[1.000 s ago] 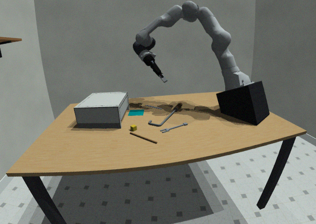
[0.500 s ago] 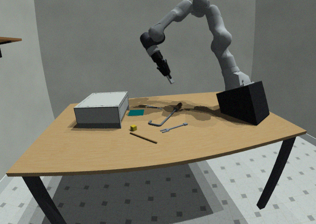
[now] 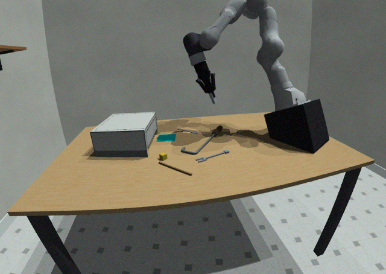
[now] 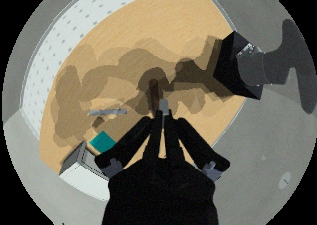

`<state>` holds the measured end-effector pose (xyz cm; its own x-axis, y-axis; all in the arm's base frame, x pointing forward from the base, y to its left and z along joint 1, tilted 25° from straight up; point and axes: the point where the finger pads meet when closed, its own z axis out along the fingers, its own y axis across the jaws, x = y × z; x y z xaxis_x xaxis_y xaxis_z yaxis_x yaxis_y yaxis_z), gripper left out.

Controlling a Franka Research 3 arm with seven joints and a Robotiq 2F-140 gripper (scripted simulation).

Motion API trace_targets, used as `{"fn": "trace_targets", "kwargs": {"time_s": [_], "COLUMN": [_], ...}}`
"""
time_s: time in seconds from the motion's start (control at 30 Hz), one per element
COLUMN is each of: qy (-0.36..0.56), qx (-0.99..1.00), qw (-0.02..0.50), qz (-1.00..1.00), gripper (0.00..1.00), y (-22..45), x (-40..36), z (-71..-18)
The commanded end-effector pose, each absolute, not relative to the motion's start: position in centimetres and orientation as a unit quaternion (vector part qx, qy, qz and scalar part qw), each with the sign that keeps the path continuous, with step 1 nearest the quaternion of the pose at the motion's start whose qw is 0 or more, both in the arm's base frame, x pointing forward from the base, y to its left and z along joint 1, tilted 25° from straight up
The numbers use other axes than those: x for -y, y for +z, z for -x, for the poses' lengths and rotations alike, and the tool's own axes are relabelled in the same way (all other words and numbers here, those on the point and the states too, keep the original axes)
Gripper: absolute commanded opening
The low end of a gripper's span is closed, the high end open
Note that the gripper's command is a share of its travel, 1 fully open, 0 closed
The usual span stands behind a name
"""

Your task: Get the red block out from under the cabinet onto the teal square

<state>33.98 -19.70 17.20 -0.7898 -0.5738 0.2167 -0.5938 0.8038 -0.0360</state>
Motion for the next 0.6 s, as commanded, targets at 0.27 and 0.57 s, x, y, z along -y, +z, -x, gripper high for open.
{"fn": "trace_targets", "kwargs": {"time_s": [0.27,0.57], "qy": [0.130,0.164], "qx": [0.855,0.802], "qw": [0.081,0.083], "qz": [-0.495,-0.569], "gripper": [0.00,0.00], "y": [16.6,15.8], "x": [19.1,17.9], "z": [-33.9,-33.3]}}
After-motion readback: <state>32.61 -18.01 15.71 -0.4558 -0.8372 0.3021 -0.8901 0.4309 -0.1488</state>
